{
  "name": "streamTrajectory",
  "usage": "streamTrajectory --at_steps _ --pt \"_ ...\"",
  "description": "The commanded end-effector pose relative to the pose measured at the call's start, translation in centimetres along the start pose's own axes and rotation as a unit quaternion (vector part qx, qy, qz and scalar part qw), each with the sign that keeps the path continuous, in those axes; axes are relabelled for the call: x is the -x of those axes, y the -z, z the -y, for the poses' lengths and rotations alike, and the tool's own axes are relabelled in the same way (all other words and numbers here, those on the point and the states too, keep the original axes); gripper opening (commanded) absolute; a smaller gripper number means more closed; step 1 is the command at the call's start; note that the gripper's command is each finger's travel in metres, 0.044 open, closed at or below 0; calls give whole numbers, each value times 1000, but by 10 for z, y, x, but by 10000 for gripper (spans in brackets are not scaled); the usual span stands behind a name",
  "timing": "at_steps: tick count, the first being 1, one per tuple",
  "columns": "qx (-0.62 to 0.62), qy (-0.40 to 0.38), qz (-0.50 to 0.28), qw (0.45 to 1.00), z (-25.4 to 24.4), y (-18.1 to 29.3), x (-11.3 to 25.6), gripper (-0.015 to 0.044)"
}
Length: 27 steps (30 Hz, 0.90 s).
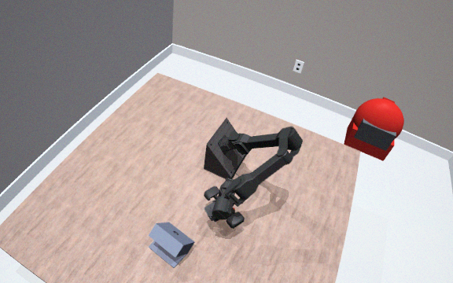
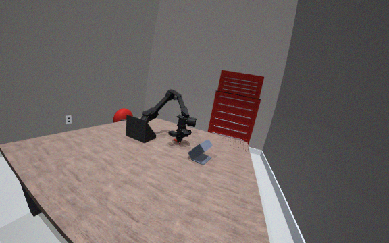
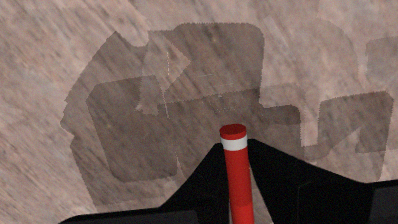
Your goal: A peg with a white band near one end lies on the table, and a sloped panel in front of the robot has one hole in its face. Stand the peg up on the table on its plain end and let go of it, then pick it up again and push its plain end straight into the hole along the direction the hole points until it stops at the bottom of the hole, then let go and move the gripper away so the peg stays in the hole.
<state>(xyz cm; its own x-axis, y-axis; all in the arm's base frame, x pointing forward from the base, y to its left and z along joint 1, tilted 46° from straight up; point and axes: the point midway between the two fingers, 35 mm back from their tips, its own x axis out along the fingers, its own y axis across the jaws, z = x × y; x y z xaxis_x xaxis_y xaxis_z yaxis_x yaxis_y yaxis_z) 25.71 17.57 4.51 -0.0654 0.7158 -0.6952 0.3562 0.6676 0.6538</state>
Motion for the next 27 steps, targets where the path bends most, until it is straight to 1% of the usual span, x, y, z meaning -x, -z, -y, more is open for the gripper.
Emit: streamTrajectory --at_steps 1,8,27 --pt "-2 1 0 1000 1 0 -1 51" --pt "-1 0 11 1000 0 1 1 51" --pt "0 0 99 995 0 8 13 51"
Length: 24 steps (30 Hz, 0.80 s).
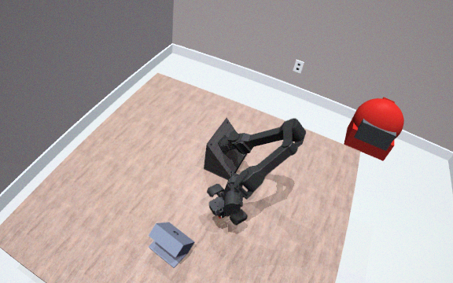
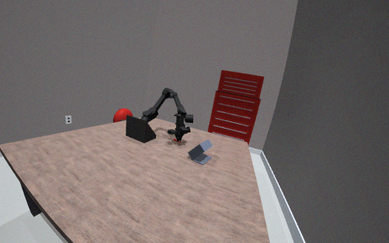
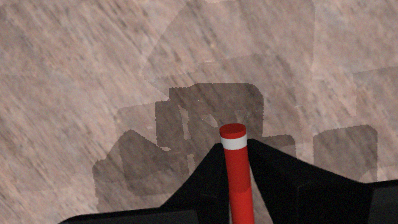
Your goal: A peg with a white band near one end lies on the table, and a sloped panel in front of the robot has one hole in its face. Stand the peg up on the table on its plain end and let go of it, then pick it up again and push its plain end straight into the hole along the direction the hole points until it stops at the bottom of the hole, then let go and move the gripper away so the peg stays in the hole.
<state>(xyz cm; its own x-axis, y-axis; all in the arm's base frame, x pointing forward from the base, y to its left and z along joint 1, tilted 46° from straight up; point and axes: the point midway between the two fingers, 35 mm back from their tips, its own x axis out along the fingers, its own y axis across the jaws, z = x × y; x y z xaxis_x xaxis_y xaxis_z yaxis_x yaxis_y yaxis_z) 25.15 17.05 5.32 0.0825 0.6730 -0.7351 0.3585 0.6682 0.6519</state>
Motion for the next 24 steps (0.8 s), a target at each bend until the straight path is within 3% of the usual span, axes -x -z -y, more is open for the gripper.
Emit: streamTrajectory --at_steps 1,24 --pt "1 -1 24 1000 0 1 4 51" --pt "0 -1 123 992 0 11 17 51"
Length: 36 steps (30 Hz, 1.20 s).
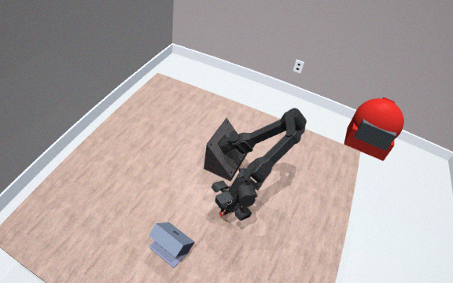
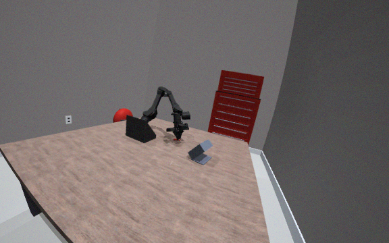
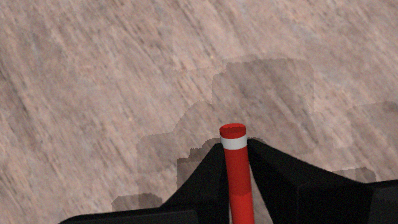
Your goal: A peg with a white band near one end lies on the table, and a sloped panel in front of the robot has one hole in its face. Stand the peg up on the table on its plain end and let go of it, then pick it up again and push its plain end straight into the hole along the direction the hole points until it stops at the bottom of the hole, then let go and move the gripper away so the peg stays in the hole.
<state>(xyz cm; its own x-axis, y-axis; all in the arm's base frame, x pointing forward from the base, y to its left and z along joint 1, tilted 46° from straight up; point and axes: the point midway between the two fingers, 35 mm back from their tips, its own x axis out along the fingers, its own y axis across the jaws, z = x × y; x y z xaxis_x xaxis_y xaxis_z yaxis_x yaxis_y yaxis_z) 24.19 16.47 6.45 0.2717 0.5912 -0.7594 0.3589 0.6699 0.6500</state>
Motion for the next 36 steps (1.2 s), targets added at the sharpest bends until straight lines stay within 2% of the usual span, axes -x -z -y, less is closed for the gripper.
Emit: streamTrajectory --at_steps 1,36 --pt "0 -2 24 1000 0 1 4 51" --pt "-1 -3 174 985 -1 16 23 51"
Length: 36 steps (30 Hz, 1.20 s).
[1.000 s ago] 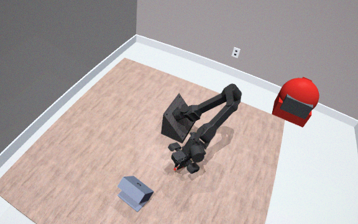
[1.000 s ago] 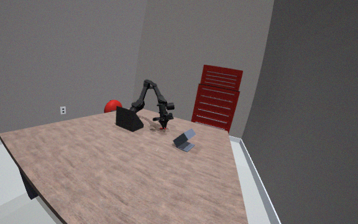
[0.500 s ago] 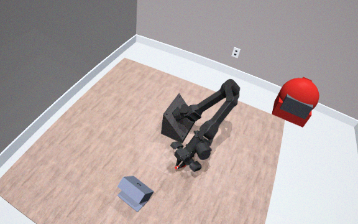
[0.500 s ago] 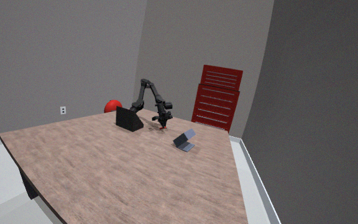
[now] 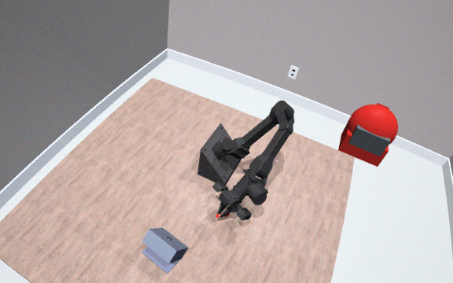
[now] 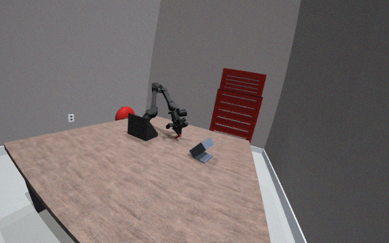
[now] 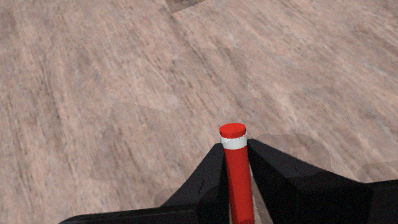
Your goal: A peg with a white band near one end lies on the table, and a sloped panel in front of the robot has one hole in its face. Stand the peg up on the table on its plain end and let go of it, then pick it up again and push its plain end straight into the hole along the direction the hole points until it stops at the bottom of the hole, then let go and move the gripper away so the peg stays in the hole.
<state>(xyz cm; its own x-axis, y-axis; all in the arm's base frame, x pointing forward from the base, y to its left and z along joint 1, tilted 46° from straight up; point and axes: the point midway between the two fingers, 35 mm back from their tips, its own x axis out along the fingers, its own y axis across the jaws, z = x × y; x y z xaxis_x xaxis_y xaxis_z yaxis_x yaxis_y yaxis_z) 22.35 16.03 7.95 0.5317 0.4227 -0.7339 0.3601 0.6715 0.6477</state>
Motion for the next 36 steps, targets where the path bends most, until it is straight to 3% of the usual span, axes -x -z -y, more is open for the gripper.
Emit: streamTrajectory --at_steps 1,36 --pt "-2 -4 23 1000 0 0 4 51" --pt "-4 -4 173 985 0 15 22 51"
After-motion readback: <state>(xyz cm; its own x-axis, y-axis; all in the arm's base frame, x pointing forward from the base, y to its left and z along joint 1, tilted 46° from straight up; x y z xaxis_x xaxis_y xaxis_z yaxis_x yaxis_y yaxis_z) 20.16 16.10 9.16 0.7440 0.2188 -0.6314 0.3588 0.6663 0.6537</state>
